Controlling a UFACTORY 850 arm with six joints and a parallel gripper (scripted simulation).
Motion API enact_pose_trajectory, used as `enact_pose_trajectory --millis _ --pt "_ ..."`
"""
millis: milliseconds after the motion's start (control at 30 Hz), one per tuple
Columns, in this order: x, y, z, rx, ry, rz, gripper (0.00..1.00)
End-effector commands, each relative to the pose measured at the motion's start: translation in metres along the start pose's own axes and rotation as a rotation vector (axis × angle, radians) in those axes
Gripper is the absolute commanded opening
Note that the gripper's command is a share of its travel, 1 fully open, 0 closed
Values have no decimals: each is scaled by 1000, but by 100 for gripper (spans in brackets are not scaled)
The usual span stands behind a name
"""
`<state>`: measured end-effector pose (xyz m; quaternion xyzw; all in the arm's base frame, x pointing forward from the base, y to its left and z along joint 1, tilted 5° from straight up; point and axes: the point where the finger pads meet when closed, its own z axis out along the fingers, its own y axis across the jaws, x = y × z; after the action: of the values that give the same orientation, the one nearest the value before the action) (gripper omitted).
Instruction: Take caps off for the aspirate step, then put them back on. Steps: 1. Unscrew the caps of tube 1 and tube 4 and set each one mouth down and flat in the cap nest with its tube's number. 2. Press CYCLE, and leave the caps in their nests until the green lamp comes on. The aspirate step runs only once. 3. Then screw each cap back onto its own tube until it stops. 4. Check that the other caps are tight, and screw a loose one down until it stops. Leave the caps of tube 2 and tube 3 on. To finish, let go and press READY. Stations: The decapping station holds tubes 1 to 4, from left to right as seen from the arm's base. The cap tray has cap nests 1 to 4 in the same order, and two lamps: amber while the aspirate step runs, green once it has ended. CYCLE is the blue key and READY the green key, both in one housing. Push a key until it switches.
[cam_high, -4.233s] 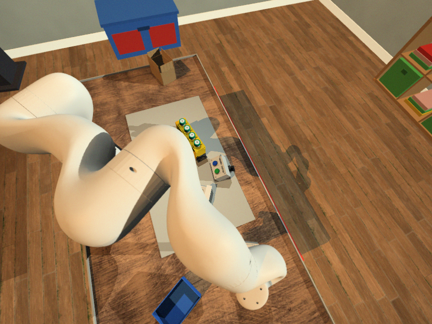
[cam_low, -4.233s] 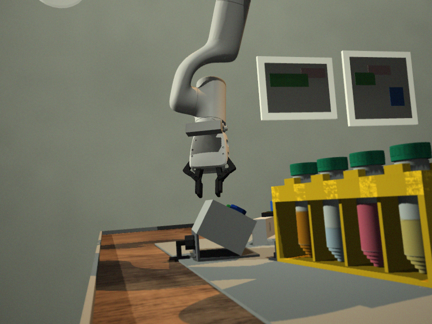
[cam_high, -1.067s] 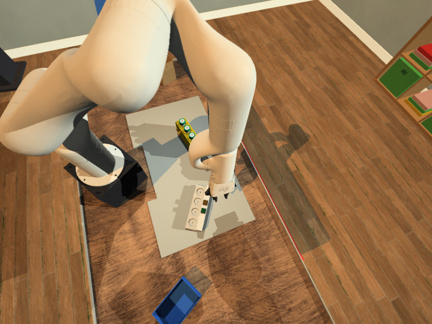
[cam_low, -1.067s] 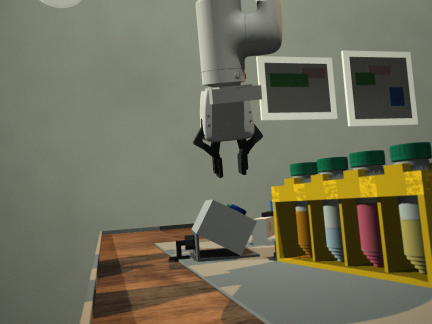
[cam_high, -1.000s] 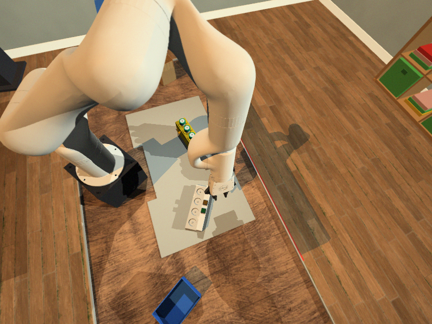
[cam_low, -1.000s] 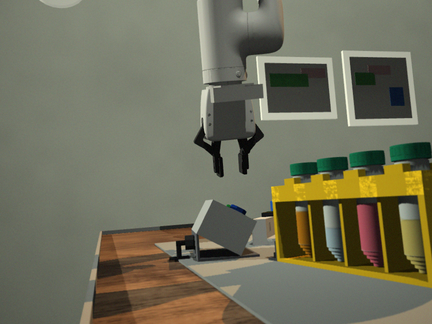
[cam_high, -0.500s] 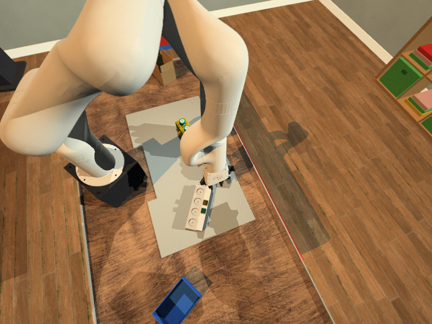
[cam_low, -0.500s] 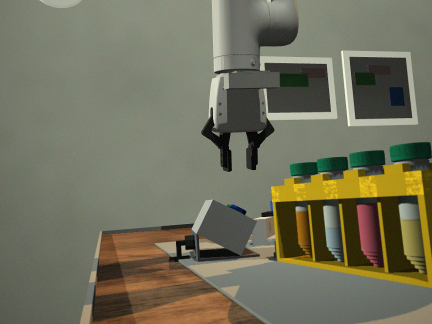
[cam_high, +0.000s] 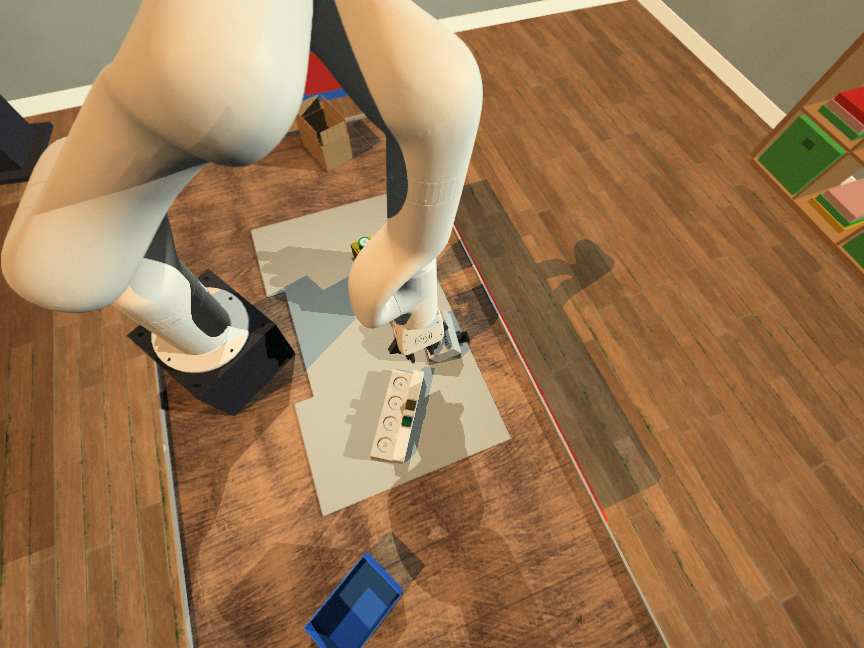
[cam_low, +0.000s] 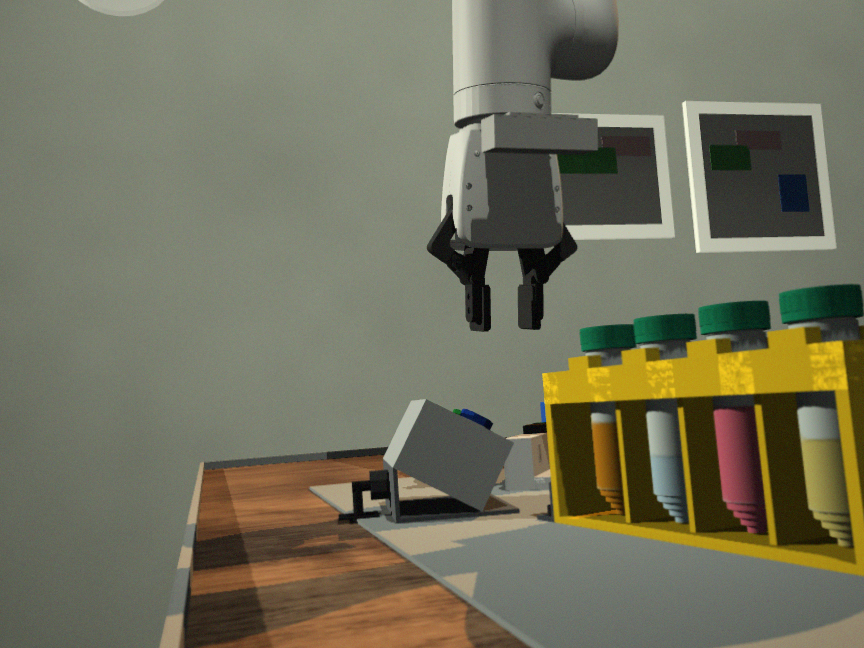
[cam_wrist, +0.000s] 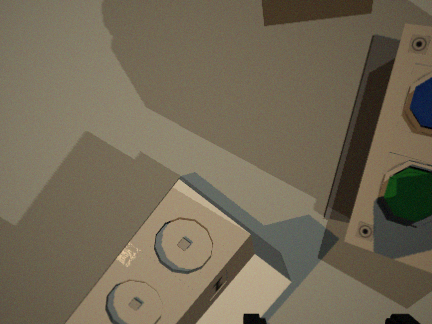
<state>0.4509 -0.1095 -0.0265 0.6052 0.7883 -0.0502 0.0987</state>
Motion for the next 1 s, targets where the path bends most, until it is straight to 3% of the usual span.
enact_pose_trajectory --millis 0,967 --pt "15 -3 -4 -22 23 -19 46" --pt "102 -44 -29 -6 141 -113 46"
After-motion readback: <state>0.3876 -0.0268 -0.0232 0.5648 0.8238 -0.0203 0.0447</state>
